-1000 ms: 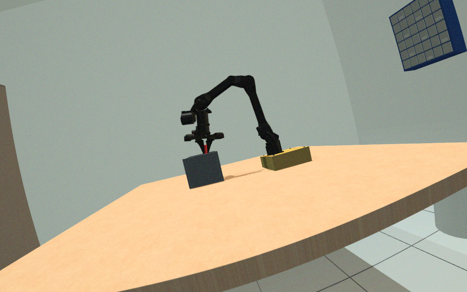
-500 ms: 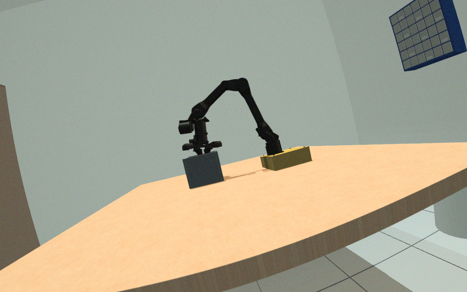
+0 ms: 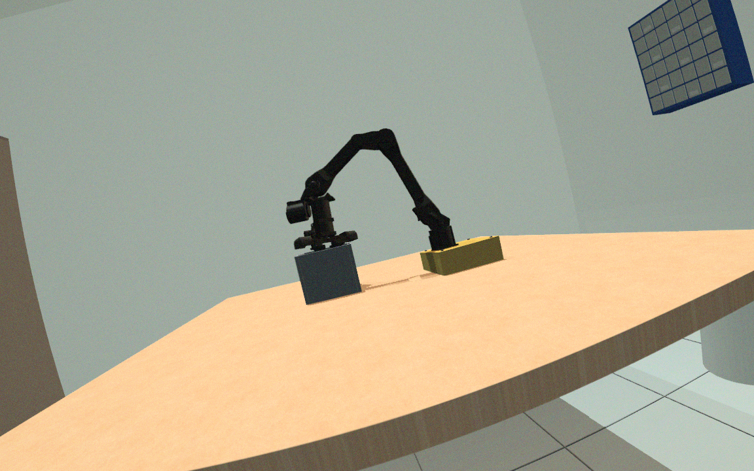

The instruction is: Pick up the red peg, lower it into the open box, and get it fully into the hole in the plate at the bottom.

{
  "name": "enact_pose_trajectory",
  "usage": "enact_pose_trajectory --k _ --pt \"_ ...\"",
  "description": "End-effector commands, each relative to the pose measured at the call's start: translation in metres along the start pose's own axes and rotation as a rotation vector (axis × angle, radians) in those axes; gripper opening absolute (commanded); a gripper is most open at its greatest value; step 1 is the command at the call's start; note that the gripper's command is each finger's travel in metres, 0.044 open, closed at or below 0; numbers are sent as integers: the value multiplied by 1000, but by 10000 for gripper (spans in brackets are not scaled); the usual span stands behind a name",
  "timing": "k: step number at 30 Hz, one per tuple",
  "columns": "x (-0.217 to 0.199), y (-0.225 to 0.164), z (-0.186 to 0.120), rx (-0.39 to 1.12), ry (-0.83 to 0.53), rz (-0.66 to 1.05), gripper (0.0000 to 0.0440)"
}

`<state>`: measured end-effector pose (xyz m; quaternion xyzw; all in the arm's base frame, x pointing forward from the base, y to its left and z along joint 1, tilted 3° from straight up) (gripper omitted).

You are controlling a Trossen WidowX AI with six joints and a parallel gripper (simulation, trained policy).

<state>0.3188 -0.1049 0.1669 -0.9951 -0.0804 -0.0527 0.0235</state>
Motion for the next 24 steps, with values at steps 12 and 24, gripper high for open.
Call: enact_pose_trajectory --k 12,24 --pt "5 19 -29 86 92 25 156" --pt "7 33 -60 151 196 27 202"
Point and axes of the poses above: the point midway between the two fingers, 35 mm back from their tips, its own z axis out along the fingers, its own x axis across the jaws, y = z × x, the point moved 10 cm from there along -z, back along the fingers, and after that the axes turned 6 degrees about z, right-handed, at the moved point
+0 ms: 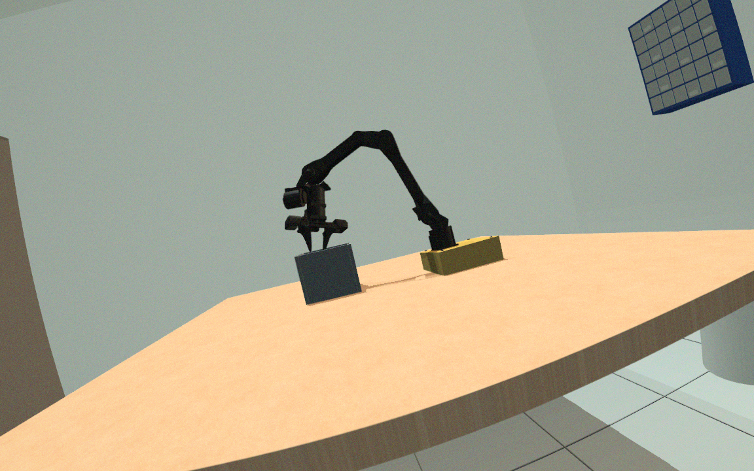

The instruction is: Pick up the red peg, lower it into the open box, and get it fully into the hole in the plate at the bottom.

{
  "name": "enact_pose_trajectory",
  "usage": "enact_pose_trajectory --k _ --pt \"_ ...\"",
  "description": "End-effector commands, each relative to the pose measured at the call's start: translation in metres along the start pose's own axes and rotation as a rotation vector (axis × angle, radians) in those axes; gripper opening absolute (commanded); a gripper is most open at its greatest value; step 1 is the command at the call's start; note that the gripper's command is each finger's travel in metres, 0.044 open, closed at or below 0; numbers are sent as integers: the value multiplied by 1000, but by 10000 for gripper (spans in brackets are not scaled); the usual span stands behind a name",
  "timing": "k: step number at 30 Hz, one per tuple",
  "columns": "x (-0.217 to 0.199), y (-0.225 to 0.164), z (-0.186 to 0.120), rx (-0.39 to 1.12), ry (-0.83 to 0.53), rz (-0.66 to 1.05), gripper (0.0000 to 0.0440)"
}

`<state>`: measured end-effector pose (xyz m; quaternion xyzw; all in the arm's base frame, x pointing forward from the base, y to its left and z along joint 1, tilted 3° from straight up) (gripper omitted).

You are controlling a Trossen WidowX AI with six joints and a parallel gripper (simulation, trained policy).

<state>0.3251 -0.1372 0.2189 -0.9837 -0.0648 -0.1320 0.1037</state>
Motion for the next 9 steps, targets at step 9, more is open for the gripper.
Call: enact_pose_trajectory --k 9 --pt "7 8 -27 36 90 -22 235"
Point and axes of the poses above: the point midway between the two fingers, 35 mm back from their tips, its own z axis out along the fingers, its own x axis across the jaws, y = z × x, the point moved 10 cm from there along -z, back along the fingers, and after that the axes turned 6 degrees about z, right-handed, at the moved point
